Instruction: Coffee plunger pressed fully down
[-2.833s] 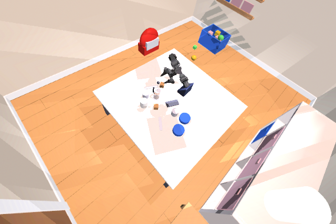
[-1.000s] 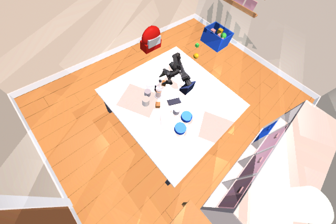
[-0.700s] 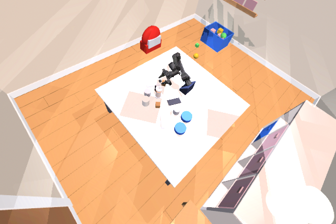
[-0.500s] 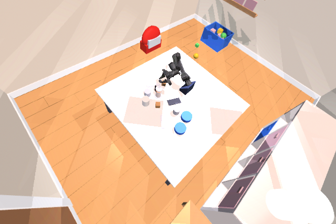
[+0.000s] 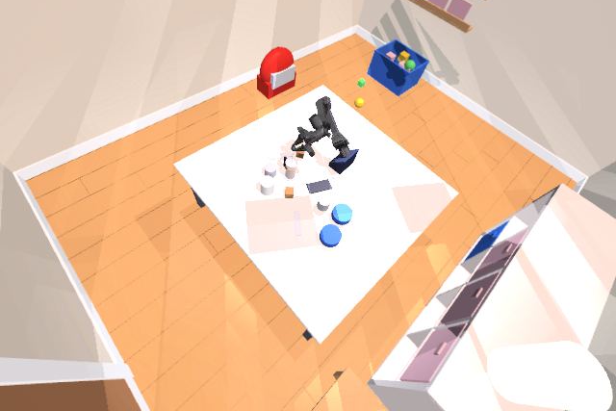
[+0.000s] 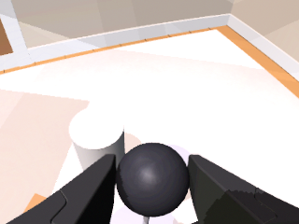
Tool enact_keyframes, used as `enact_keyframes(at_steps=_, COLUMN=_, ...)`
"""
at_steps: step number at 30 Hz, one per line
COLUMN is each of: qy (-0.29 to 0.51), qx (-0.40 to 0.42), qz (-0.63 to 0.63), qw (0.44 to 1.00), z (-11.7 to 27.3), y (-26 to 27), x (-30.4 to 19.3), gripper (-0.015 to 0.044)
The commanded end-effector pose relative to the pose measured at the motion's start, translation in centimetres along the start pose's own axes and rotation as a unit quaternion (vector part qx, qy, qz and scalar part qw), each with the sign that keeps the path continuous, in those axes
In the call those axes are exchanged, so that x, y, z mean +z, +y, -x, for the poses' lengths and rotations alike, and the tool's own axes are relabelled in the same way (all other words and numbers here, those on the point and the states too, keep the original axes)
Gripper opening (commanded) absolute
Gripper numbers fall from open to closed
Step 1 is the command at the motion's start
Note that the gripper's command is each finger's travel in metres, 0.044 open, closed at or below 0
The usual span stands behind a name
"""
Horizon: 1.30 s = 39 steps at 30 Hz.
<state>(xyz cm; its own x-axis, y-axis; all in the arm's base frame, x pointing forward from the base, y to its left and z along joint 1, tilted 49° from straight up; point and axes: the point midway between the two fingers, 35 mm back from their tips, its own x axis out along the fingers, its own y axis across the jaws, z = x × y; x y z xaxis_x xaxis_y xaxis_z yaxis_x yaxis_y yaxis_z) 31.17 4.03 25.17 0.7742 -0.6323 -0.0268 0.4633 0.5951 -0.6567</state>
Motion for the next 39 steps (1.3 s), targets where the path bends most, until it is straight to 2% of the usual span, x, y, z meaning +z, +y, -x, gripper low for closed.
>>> enact_keyframes(at_steps=1, qy=0.000, qx=0.001, qz=0.001, qw=1.000, z=-0.4, y=0.1, x=-0.4, gripper=0.0125)
enact_keyframes(at_steps=39, qy=0.000, qx=0.001, qz=0.001, qw=1.000, z=-4.1, y=0.6, x=-5.4, gripper=0.0125)
